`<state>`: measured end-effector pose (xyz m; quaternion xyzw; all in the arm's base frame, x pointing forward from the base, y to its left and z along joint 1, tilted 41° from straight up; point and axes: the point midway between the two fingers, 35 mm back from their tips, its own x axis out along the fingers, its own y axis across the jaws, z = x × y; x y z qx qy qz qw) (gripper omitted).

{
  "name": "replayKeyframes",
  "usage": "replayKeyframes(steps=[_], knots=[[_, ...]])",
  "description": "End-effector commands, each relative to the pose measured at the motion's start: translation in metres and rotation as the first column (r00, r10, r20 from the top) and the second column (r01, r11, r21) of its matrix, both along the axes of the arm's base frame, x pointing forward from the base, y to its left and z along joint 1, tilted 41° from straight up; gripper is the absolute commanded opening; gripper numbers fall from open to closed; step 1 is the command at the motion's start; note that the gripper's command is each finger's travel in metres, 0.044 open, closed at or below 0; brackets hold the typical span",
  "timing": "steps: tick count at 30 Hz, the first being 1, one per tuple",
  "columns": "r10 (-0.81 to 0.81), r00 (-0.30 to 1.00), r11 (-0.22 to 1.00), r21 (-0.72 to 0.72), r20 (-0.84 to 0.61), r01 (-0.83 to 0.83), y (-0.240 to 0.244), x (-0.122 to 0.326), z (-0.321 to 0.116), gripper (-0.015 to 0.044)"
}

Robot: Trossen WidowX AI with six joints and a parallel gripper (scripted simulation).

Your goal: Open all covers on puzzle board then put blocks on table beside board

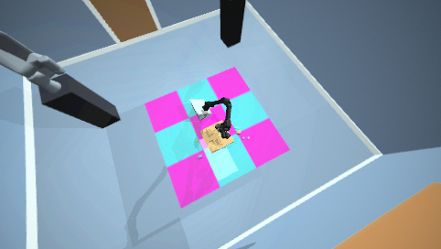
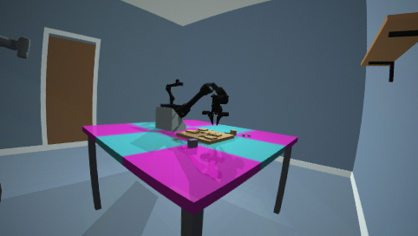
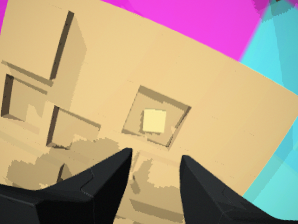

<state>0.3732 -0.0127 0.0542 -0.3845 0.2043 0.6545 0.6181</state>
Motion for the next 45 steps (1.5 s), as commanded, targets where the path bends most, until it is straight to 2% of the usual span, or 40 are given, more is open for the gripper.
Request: replayKeyframes(steps=[1,13,45], knots=[[0.012,1.000,1.000,-0.003,-0.004,-0.012,0.002,-0.001,-0.001,0.0144],[0.012,1.000,1.000,-0.001,-0.004,-0.012,0.023,0.001,-0.024,0.0144],[0.012,1.000,1.000,-0.001,-0.004,-0.012,0.026,0.001,-0.027,0.0144]])
